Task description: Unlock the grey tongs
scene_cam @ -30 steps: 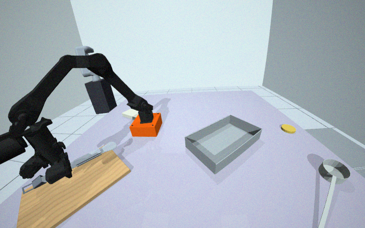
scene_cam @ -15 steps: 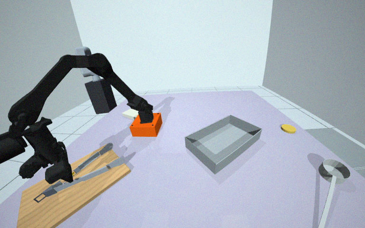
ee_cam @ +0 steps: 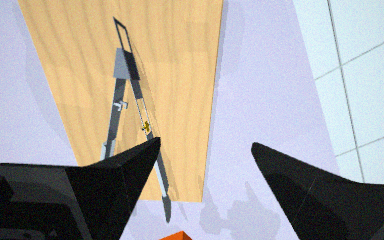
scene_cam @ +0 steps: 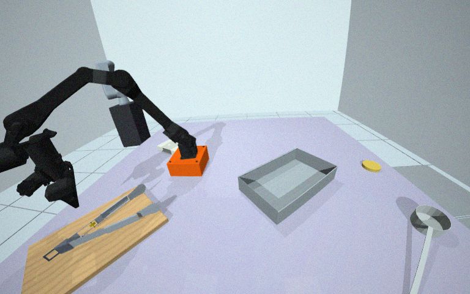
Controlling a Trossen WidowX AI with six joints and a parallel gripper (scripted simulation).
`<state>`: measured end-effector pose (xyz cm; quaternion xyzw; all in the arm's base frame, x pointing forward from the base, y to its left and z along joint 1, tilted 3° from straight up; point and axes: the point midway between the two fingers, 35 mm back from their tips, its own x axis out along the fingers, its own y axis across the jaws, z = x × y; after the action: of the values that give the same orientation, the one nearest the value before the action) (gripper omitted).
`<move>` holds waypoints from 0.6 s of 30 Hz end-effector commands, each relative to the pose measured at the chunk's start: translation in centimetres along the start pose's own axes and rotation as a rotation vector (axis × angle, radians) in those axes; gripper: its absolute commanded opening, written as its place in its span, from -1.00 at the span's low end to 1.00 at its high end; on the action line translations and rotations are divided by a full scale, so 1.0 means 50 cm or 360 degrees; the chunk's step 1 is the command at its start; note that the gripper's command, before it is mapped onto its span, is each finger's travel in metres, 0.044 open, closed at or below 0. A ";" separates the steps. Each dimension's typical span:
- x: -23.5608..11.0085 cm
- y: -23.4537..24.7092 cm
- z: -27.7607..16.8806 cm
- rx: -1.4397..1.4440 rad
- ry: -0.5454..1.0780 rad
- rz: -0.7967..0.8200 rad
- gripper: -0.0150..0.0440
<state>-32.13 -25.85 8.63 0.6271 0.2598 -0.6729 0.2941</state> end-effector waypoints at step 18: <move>-0.138 -0.095 -0.023 0.0034 -0.0006 -0.0009 1.00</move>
<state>-34.59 -21.42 14.91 0.6250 0.2542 -0.6793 0.2888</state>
